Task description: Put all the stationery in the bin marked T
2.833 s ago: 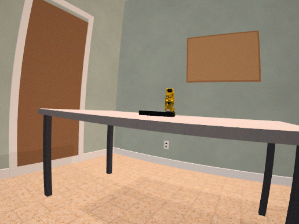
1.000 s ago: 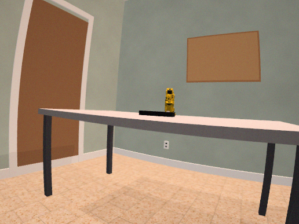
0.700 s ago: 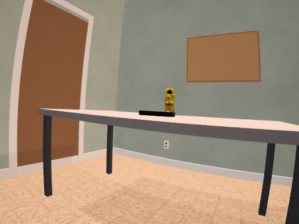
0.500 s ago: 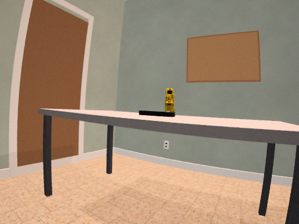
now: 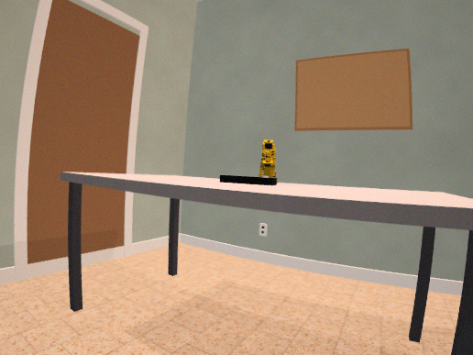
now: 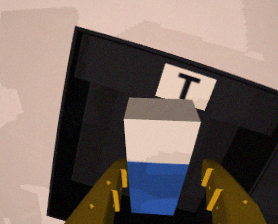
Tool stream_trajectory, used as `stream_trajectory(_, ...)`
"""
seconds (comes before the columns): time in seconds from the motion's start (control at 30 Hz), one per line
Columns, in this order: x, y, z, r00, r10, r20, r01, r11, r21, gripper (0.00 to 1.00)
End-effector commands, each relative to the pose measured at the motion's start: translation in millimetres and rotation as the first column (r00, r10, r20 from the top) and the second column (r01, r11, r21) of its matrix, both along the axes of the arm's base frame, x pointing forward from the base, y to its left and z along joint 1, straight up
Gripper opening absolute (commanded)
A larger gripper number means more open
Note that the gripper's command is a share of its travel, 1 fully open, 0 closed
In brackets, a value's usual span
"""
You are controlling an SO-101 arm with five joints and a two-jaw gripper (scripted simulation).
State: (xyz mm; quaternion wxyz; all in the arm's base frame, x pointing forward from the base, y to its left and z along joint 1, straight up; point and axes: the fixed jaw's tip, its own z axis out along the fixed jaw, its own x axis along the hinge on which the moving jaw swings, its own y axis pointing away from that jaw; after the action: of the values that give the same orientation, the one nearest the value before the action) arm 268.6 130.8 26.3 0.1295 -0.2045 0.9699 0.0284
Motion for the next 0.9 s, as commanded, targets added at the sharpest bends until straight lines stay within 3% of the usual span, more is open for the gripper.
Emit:
stream_trajectory(0.0, 7.8, 0.8, 18.3, 0.998, -0.017, 0.069, 0.014, 0.999, 0.035, 0.22)
stream_trajectory(0.37, 6.2, 0.1, 28.5, 0.998, -0.017, 0.069, 0.014, 0.999, 0.035, 0.22)
stream_trajectory(0.87, -4.1, -4.5, 64.5, 0.998, -0.017, 0.069, 0.014, 0.999, 0.035, 0.22)
